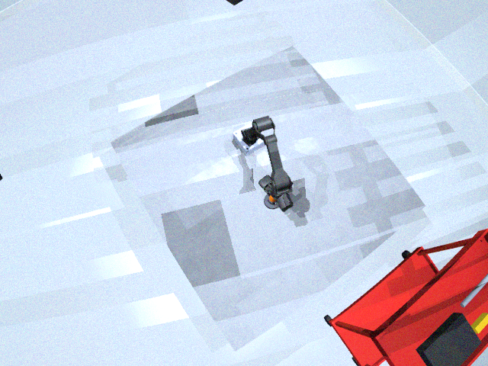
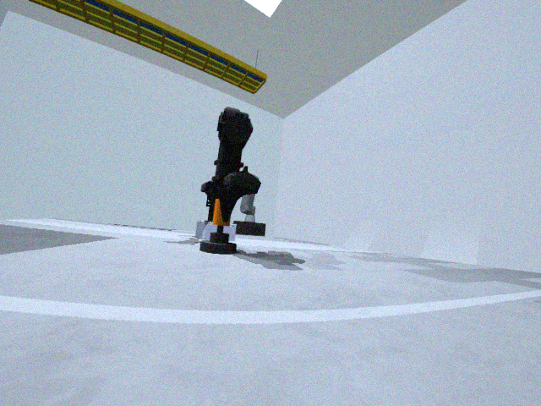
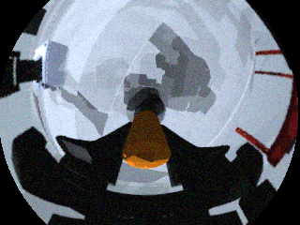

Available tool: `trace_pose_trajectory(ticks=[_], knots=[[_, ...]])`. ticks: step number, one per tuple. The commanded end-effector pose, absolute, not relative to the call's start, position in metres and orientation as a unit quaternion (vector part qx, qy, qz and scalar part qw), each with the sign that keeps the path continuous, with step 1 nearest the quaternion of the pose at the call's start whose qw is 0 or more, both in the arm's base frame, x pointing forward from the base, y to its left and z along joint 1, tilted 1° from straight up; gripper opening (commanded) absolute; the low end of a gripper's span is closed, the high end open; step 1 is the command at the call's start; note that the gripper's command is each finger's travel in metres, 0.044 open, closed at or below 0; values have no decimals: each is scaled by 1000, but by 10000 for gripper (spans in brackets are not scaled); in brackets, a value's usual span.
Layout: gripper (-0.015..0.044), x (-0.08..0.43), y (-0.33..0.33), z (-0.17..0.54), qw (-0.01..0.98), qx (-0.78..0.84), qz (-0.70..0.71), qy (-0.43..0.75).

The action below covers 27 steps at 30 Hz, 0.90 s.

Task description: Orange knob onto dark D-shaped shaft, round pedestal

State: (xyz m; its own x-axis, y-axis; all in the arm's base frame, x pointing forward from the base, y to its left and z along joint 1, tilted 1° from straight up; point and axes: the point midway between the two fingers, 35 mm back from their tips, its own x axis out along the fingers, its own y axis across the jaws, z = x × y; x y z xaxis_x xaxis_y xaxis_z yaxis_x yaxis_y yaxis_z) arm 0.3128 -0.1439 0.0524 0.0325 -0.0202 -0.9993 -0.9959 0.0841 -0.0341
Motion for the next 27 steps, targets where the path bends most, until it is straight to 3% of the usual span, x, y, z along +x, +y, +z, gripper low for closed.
trace_pose_trajectory(ticks=[1, 8, 27], knots=[[0, 314, -144, 57, 522, -496, 467, 513], [0, 313, -144, 57, 470, -546, 516, 463], [0, 313, -144, 52, 470, -546, 516, 463]])
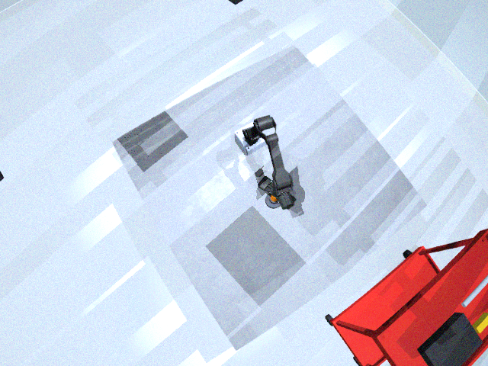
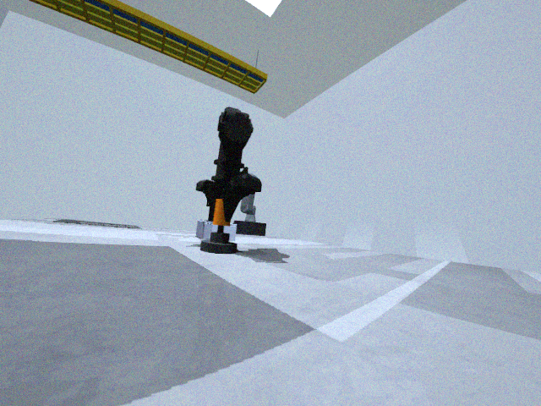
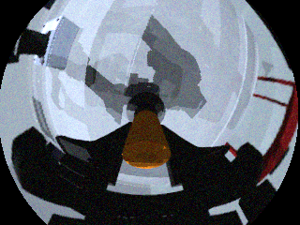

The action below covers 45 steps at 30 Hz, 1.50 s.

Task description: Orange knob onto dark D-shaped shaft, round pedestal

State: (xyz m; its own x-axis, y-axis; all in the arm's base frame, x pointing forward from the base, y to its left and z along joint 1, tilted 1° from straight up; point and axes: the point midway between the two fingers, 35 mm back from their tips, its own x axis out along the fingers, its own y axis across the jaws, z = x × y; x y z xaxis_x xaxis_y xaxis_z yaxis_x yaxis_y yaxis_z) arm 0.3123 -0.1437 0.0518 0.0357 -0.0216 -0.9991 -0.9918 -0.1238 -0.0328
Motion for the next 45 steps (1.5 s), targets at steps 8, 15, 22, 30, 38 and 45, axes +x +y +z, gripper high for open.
trace_pose_trajectory(ticks=[8, 15, 22, 30, 38, 45], knots=[[0, 312, -143, 52, 470, -546, 516, 463], [0, 312, -143, 56, 463, -552, 522, 457], [0, 315, -144, 57, 410, -592, 562, 407], [0, 315, -144, 52, 410, -592, 562, 407], [0, 313, -144, 52, 410, -592, 562, 407], [0, 313, -143, 52, 410, -592, 562, 407]])
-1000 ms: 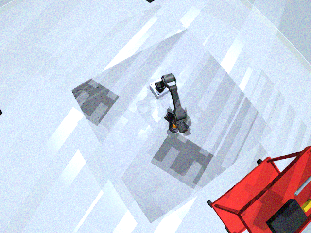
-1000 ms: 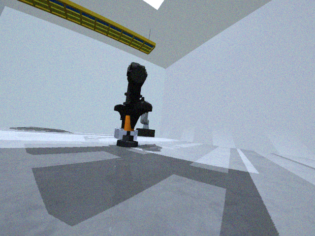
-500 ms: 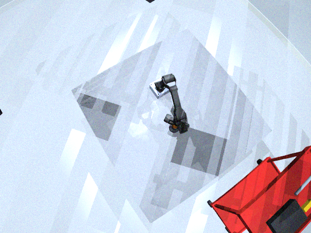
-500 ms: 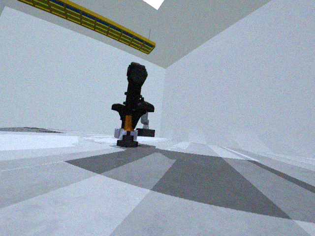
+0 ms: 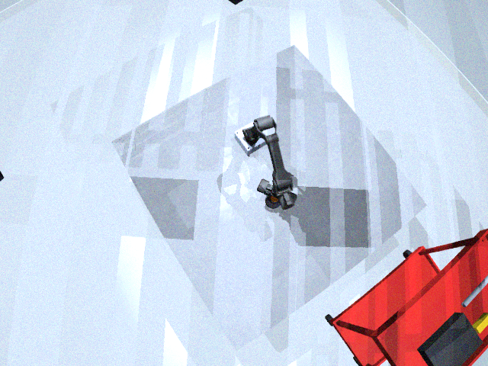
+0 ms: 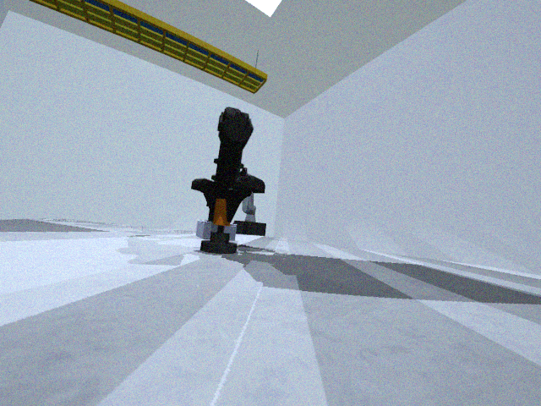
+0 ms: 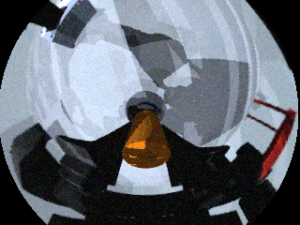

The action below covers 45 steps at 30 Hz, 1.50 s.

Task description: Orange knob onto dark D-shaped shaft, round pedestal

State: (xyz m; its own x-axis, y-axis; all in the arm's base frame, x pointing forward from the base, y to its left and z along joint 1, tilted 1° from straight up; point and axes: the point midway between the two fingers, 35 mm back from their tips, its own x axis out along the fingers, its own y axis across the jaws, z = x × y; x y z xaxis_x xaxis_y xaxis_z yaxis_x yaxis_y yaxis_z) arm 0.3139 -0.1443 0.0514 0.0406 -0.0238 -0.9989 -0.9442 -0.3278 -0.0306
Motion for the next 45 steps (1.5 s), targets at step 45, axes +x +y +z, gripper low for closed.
trace_pose_trajectory(ticks=[45], knots=[[0, 312, -143, 50, 346, -632, 601, 346]])
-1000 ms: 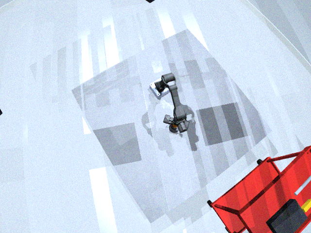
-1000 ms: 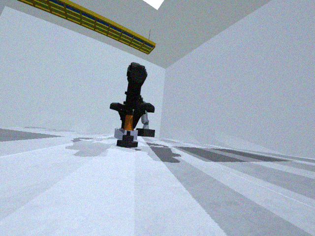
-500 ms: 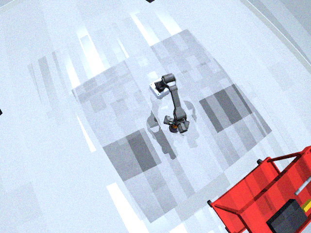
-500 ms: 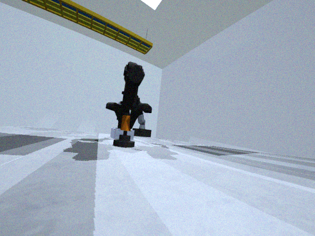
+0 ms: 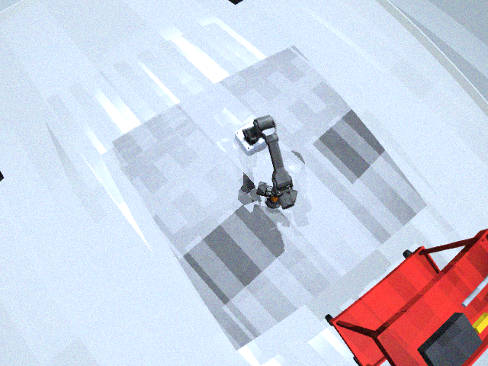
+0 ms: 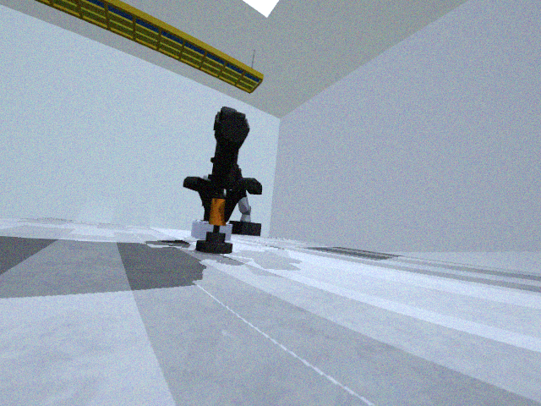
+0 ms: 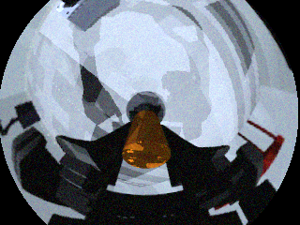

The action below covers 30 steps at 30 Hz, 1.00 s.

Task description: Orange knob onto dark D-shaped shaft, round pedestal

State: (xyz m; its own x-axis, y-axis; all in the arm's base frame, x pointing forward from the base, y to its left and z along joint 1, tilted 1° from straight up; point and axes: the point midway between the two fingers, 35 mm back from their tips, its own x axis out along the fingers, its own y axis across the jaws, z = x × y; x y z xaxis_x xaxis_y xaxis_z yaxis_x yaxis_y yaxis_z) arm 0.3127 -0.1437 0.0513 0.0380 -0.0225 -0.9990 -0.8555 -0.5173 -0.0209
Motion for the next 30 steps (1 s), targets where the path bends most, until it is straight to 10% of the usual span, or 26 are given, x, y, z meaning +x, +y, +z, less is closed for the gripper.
trace_pose_trajectory(ticks=[1, 30], knots=[[0, 312, -143, 50, 346, -632, 601, 346], [0, 313, -144, 55, 278, -665, 634, 281]])
